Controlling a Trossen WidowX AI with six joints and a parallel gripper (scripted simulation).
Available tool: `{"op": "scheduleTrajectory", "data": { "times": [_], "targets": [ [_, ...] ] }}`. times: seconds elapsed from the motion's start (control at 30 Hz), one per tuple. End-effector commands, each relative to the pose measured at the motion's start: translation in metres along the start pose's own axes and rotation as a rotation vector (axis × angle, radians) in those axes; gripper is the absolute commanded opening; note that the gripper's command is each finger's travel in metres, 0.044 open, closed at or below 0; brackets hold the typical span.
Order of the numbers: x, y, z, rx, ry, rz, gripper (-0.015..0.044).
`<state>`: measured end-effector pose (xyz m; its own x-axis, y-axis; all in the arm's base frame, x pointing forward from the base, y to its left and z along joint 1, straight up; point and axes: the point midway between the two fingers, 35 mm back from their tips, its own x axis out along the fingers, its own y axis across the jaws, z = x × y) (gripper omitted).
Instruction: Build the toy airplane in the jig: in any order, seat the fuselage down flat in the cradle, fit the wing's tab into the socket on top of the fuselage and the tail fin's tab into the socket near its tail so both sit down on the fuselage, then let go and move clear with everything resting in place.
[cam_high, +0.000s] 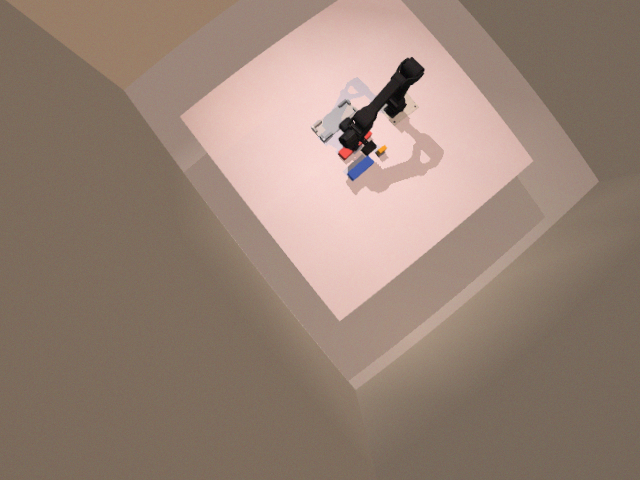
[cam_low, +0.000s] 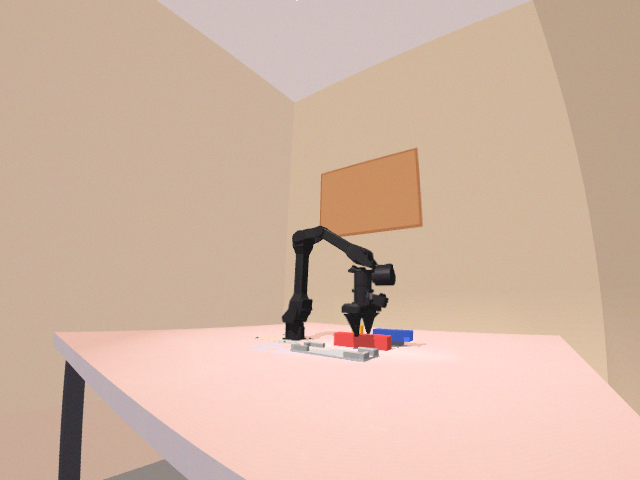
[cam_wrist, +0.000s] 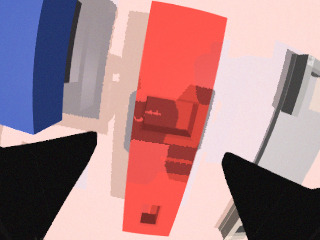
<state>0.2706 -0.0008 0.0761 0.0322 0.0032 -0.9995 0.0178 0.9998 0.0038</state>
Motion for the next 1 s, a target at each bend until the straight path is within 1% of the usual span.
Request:
{"op": "scheduleTrajectory", "data": {
  "times": [0.0,0.5,0.83,0.97],
  "targets": [
    [0.009,-0.001,-0.001,-0.004,0.007,-0.004,0.044],
    [0.031,-0.001,-0.002,-0.004,0.008,-0.004,0.044],
    [0.031,-0.001,-0.002,-0.004,0.008,-0.004,0.0177],
    [0.031,-0.001,-0.002,-0.004,0.008,-0.004,0.0151]
  ]
}}
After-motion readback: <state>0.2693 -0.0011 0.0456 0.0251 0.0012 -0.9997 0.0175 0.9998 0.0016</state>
